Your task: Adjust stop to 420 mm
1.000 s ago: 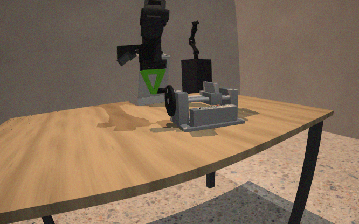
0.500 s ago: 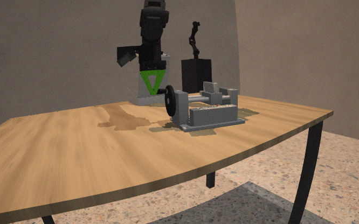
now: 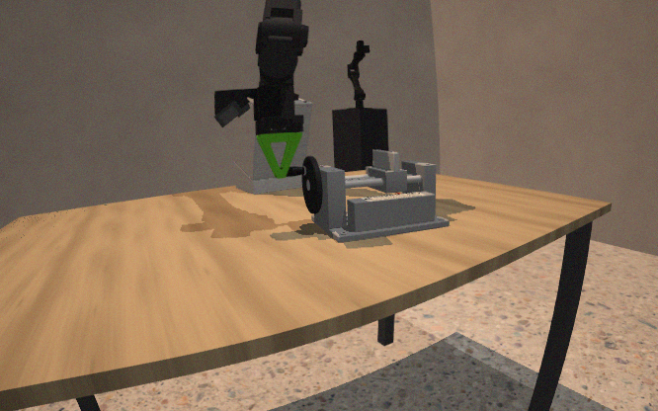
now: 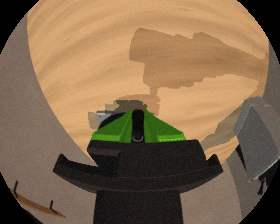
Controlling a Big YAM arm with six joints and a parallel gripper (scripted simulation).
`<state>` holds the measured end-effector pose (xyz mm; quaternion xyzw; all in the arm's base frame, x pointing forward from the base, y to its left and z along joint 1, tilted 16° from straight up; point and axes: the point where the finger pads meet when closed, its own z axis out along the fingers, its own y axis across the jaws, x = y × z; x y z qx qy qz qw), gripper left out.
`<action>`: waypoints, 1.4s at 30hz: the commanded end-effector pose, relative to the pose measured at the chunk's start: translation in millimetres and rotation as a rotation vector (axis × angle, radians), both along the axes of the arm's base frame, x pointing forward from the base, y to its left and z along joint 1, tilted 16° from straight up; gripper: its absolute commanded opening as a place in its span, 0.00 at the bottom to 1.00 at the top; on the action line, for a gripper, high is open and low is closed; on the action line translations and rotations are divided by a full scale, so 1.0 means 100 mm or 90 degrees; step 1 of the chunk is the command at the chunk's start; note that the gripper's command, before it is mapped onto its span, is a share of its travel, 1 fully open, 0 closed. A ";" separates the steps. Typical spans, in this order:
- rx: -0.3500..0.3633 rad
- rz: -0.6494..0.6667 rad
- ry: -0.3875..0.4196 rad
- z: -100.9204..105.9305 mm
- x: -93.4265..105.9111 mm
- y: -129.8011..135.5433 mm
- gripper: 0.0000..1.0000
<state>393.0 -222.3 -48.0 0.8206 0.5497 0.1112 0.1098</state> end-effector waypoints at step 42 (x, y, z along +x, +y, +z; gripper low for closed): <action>0.017 0.004 0.028 -0.58 0.11 0.07 0.06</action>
